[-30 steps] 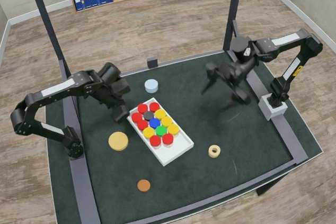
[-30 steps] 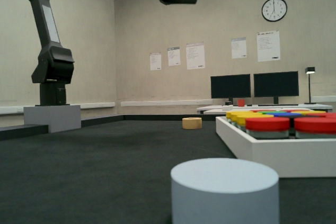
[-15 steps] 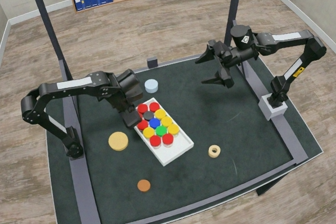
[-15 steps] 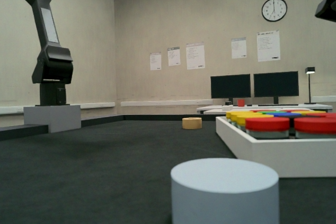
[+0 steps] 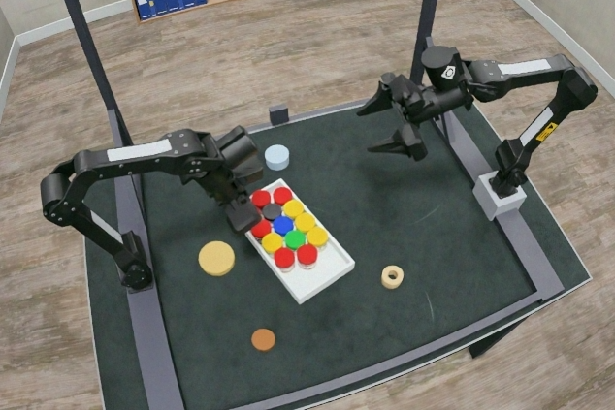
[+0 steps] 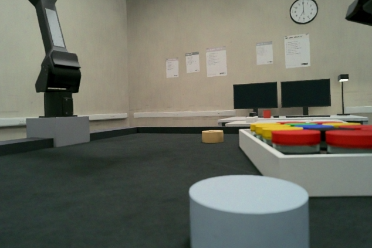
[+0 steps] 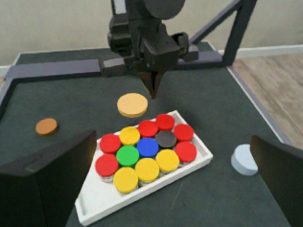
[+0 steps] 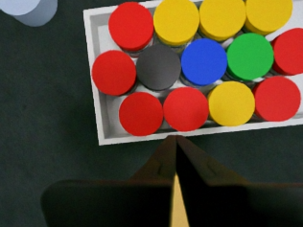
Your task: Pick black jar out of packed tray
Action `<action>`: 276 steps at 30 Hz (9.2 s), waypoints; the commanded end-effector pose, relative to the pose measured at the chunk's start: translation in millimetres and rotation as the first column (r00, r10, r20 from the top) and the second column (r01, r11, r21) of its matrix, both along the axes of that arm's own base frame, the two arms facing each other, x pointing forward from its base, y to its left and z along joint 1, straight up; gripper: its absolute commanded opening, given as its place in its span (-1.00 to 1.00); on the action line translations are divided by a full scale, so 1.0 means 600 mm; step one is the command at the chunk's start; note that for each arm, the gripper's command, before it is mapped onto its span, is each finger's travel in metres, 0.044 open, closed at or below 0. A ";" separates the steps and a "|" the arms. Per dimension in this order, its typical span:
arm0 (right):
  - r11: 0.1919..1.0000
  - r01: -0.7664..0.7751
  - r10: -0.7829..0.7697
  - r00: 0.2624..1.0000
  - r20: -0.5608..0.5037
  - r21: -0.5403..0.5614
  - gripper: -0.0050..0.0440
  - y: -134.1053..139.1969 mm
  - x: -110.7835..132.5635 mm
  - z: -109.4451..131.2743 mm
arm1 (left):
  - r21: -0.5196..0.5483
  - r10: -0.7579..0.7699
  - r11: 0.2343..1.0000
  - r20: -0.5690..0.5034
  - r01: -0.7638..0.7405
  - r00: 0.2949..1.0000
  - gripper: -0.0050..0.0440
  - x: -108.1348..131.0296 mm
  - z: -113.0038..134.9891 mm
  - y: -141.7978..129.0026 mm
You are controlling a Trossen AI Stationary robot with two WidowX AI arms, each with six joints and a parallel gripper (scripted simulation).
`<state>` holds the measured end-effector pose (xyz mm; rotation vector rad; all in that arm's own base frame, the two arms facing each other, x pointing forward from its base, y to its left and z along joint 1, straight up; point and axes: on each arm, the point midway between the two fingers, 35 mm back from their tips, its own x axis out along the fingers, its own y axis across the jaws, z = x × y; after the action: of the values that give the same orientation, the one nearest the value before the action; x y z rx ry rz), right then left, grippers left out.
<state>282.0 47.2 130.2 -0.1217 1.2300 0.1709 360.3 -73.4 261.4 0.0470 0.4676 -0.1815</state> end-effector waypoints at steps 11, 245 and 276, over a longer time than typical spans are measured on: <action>0.998 -0.060 0.056 0.992 -0.112 -0.033 -1.00 0.034 0.100 -0.007 | 0.068 -0.185 0.978 -0.147 0.197 0.972 1.00 -0.017 0.013 0.009; 0.905 0.425 -0.409 0.883 -0.231 0.024 0.54 0.032 0.094 -0.045 | 0.005 -0.054 0.998 -0.047 0.055 0.997 1.00 -0.063 -0.020 -0.009; 0.113 0.992 -0.943 0.091 -0.321 -0.053 0.54 0.042 0.120 -0.074 | 0.005 -0.069 0.998 -0.046 0.069 0.997 1.00 -0.079 -0.032 -0.012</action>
<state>348.5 73.1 83.5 0.9564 1.3665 -0.9636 313.8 -77.9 233.3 0.0640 0.5436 -0.2383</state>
